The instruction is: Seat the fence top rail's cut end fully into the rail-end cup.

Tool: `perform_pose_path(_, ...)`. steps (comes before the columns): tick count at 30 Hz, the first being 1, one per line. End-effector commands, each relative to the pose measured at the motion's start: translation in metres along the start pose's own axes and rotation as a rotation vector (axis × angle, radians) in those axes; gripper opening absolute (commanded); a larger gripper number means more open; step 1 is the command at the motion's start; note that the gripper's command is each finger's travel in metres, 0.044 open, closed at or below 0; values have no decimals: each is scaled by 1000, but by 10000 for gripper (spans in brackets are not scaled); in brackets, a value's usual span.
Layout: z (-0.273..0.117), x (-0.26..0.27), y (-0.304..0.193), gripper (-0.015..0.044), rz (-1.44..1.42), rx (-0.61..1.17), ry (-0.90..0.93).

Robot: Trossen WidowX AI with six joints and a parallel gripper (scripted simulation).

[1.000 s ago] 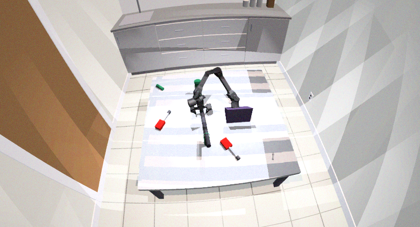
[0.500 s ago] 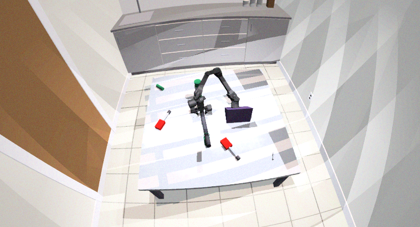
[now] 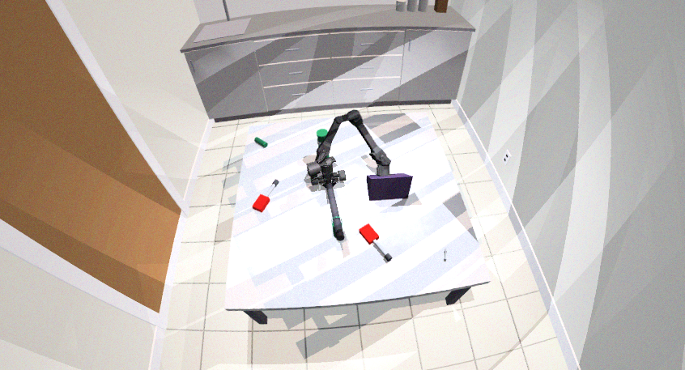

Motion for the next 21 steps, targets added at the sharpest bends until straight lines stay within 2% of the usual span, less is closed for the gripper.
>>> perform_pose_path(1, -4, 0, 0, 25, 1, -1, 5)
perform_pose_path(2, -5, 0, 0, 0, 1, -1, 5)
perform_pose_path(7, -13, -1, 0, 0, 3, -32, 2)
perform_pose_path(21, -67, -2, 5, 0, 10, -213, 36)
Point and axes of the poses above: the point midway between the two fingers, 35 mm back from their tips, its own z axis out along the fingers, its own x axis across the jaws, y = z × x, the point moved 2 cm from there along -z, back along the fingers, and after that the axes turned 14 degrees about z, right-handed, at the moved point
